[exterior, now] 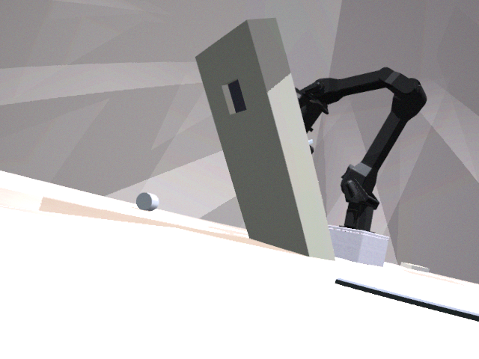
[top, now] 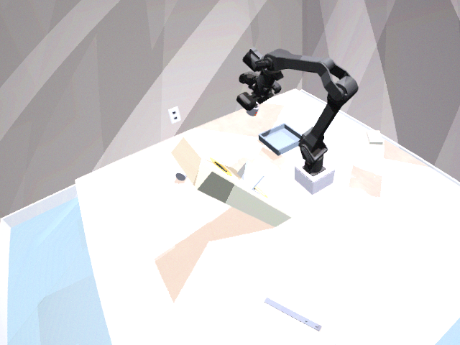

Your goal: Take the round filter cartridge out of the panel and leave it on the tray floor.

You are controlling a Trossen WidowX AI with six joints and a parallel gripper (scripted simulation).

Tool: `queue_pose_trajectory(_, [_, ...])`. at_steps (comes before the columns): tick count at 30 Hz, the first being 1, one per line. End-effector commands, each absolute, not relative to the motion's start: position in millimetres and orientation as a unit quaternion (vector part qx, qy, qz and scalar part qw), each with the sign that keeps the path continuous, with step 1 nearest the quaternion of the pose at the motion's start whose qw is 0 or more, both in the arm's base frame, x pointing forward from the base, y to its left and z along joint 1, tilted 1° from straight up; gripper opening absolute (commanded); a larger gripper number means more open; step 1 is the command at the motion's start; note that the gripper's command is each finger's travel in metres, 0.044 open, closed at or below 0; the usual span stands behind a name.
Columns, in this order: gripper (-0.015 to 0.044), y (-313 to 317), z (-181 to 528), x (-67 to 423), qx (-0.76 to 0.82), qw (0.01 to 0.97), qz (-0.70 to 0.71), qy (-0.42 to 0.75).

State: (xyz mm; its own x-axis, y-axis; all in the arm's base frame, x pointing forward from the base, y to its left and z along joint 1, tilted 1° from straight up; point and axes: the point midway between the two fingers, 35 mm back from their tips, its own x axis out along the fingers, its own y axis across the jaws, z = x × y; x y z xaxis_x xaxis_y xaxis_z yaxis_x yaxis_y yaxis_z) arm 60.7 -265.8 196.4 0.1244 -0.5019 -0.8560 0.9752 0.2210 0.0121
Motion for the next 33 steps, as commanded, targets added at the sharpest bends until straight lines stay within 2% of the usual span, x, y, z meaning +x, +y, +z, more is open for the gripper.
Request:
queue_pose_trajectory(1, [0.0000, -272.8, 180.9, 39.2, 0.329, 0.656, -0.573, 0.364])
queue_pose_trajectory(24, [0.0000, -268.0, 92.7, -64.1, 0.384, 0.548, -0.679, 0.302])
queue_pose_trajectory(33, [0.0000, -270.4, 71.9, -67.5, 0.385, 0.545, -0.682, 0.300])
